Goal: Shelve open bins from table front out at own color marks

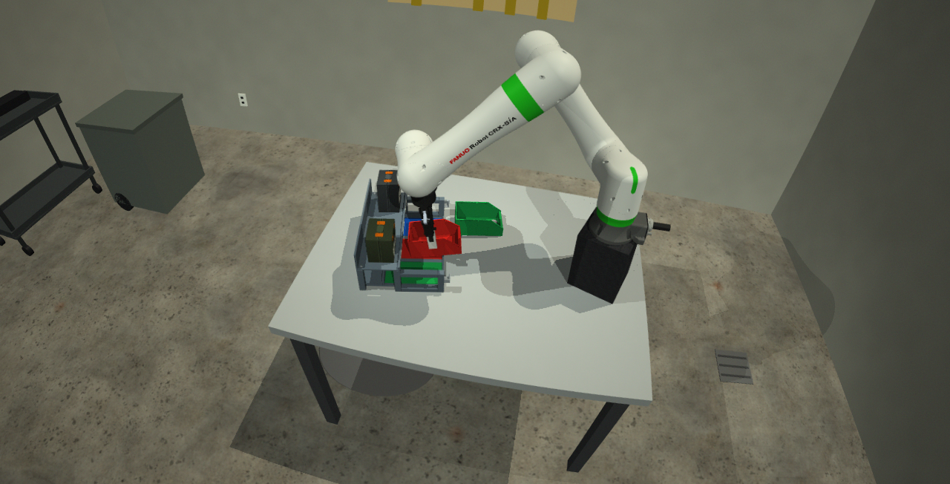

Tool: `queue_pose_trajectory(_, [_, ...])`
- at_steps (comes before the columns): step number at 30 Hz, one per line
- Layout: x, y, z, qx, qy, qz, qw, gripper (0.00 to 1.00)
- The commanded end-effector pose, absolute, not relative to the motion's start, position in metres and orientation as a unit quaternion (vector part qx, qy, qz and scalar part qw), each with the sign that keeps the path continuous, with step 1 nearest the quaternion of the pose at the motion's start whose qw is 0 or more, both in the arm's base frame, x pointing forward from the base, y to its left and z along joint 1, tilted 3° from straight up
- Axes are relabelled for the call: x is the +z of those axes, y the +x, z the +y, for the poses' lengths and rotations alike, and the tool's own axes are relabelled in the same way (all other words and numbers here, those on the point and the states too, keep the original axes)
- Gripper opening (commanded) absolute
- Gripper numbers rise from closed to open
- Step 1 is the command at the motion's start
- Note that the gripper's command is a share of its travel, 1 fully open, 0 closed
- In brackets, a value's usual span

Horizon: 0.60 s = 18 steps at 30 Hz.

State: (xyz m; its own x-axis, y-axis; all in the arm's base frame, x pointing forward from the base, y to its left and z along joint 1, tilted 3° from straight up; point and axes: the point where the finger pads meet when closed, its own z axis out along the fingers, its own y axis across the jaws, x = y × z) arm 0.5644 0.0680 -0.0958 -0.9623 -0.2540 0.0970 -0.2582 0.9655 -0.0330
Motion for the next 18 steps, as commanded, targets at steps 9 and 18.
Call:
queue_pose_trajectory(9, [-0.0959, 0.5697, 0.0694, 0.022, 0.129, -0.99, 0.042, 0.0])
queue_pose_trajectory(18, [-0.0961, 0.5724, 0.0701, 0.022, 0.129, -0.991, 0.04, 0.0])
